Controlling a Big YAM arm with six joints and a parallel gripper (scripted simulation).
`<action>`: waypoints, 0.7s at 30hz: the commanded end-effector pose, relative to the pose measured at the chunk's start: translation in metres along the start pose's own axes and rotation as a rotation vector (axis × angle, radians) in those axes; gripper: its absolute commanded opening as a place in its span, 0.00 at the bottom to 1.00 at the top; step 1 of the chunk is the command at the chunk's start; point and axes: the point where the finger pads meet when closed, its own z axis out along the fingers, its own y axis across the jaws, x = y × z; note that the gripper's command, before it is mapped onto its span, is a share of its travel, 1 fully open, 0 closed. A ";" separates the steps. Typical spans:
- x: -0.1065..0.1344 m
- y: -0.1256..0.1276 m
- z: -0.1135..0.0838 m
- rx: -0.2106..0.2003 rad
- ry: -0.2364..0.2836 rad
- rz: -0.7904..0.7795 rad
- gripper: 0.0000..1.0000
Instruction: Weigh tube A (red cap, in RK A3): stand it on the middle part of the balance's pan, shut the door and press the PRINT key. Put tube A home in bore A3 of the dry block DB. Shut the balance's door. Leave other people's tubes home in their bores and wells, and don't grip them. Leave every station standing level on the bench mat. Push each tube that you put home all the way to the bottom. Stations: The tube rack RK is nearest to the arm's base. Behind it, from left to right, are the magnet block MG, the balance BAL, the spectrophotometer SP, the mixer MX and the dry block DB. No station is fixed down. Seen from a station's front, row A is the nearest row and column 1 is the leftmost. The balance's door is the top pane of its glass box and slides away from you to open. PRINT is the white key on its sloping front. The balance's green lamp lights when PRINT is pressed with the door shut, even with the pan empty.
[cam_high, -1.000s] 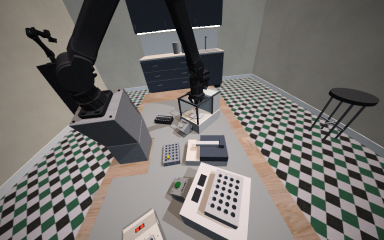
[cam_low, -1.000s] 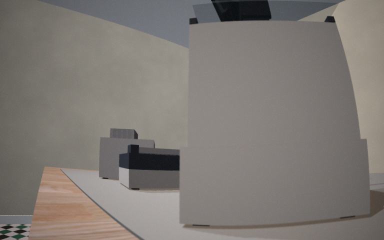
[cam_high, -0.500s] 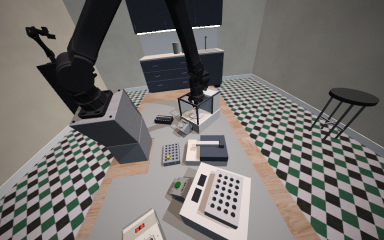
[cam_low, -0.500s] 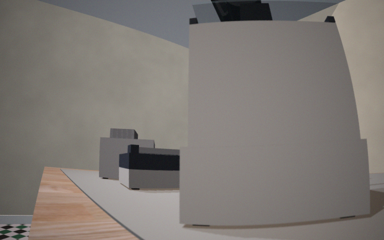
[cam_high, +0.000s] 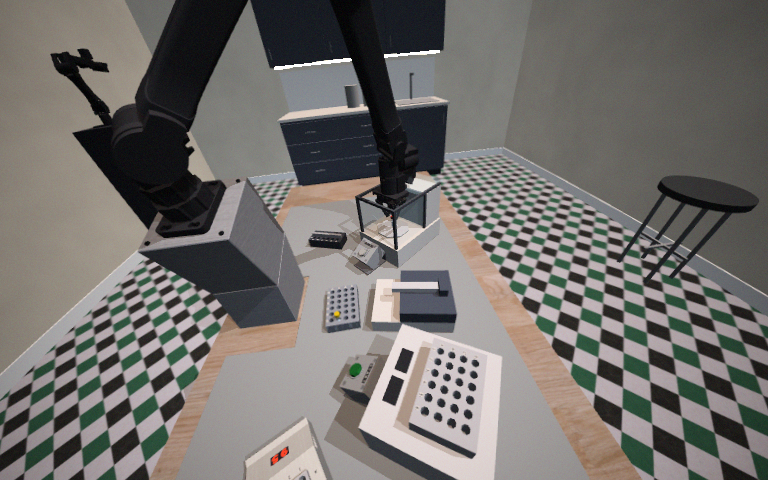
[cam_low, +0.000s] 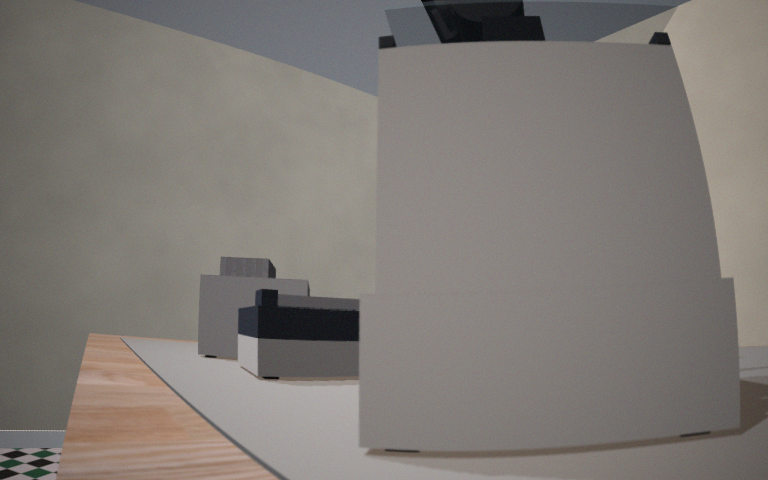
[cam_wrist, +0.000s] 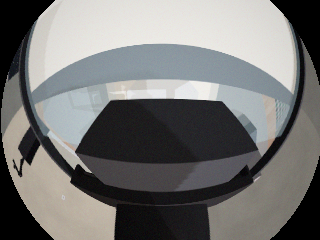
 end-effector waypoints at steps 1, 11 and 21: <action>-0.018 -0.008 0.004 0.004 -0.029 0.010 0.36; -0.021 -0.009 0.000 0.006 -0.037 0.013 0.36; -0.021 -0.009 0.000 0.006 -0.038 0.013 0.36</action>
